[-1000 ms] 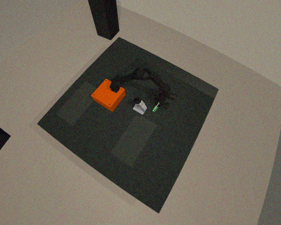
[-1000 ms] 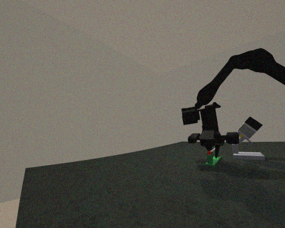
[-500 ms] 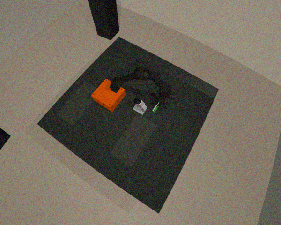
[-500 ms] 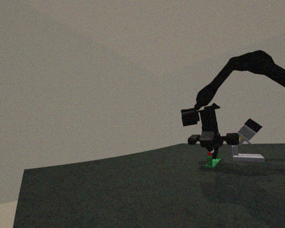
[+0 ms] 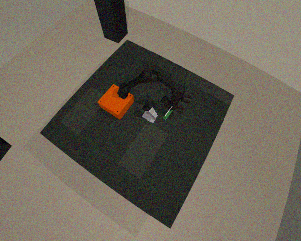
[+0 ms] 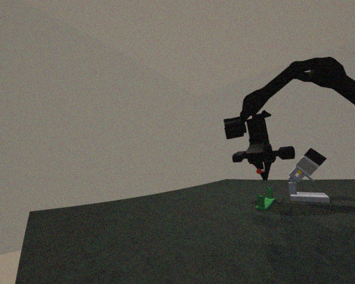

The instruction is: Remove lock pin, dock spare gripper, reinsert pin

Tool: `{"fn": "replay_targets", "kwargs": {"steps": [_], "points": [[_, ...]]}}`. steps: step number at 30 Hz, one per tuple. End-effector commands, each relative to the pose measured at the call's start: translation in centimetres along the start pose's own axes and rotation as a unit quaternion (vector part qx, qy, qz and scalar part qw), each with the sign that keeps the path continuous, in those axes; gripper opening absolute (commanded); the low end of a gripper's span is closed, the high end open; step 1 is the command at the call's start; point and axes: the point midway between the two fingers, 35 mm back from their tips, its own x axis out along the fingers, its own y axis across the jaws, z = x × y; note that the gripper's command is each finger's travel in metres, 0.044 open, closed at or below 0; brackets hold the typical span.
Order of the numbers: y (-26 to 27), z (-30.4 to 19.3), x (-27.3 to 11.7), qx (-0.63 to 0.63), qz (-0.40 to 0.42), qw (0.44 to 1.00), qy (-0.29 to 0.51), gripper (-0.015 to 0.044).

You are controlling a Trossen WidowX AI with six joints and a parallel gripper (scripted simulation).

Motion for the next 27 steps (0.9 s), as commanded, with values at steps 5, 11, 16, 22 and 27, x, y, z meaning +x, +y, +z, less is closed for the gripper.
{"fn": "replay_targets", "kwargs": {"steps": [5,11,16,22,27], "points": [[0.0,0.0,0.0,0.0,0.0,1.0,0.0,0.0],[0.1,0.0,0.0,-0.023,-0.006,1.0,-0.001,0.0],[0.9,0.0,-0.3,-0.01,-0.002,1.0,-0.001,0.0],[2.4,0.0,-0.8,-0.013,-0.003,1.0,-0.002,0.0],[3.8,-0.1,-1.3,-0.018,-0.004,1.0,-0.002,0.0]]}}
